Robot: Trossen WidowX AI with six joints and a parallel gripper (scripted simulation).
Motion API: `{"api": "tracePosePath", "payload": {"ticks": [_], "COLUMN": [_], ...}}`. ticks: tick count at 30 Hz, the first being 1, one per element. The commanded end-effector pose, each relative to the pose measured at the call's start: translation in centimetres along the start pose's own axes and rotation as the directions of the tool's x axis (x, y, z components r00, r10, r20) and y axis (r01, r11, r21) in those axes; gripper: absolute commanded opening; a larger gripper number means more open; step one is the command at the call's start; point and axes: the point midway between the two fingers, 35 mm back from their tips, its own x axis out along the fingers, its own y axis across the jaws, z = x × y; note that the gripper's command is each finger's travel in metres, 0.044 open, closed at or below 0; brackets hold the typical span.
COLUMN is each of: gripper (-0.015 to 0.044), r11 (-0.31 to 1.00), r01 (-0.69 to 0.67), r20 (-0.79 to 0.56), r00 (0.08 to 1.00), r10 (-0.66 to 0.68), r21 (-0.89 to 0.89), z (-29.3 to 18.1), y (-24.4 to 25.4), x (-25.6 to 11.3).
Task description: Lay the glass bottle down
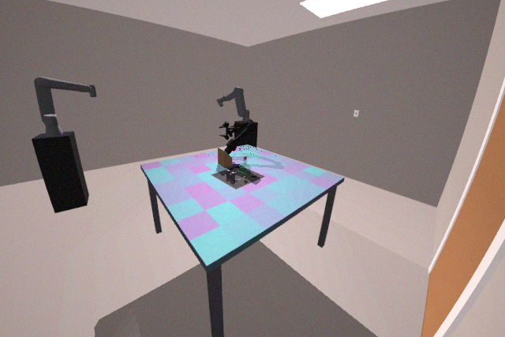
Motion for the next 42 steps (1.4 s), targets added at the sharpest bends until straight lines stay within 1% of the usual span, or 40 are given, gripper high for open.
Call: {"api": "tracePosePath", "payload": {"ticks": [1,2,4,5,9,10,12,13,14,16,18,22,26,31,32,33,38,42], "gripper": [0.0426,0.044,0.044,0.044,0.044,0.044,0.044,0.044,0.044,0.044,0.044,0.044,0.044,0.044,0.044,0.044,0.044,0.044], "r11": [1.0,1.0,0.999,0.998,0.992,0.988,0.981,0.98,0.976,0.97,0.96,0.914,0.838,0.697,0.694,0.67,0.49,0.35], "r01": [-0.004,-0.016,-0.038,-0.059,-0.099,-0.142,-0.168,-0.186,-0.2,-0.243,-0.275,-0.383,-0.501,-0.651,-0.665,-0.685,-0.79,-0.834], "r20": [-0.002,-0.013,-0.045,-0.064,-0.124,-0.14,-0.17,-0.201,-0.215,-0.251,-0.275,-0.341,-0.397,-0.443,-0.446,-0.45,-0.458,-0.44], "r00": [1.0,1.0,0.998,0.996,0.988,0.981,0.974,0.965,0.961,0.941,0.929,0.884,0.829,0.742,0.728,0.714,0.613,0.53], "r10": [0.004,0.016,0.037,0.058,0.089,0.133,0.15,0.168,0.177,0.228,0.248,0.321,0.394,0.503,0.521,0.537,0.644,0.725], "r21": [0.006,-0.002,-0.023,-0.002,-0.073,-0.06,-0.096,-0.073,-0.09,-0.028,-0.061,-0.133,-0.214,-0.3,-0.275,-0.287,-0.369,-0.427], "z": [0.0,0.0,-0.2,-0.2,-0.3,-0.2,-0.1,0.0,0.1,0.7,1.1,2.8,5.2,9.0,9.9,10.6,15.1,18.8], "y": [0.2,0.5,1.3,2.2,4.3,5.5,6.7,7.5,8.0,9.9,10.9,13.7,16.0,18.5,18.8,19.1,20.3,20.5], "x": [-0.1,-0.2,-0.7,-1.2,-2.6,-3.1,-3.9,-4.6,-5.0,-6.2,-7.0,-9.5,-11.9,-14.7,-15.0,-15.4,-17.6,-18.9]}}
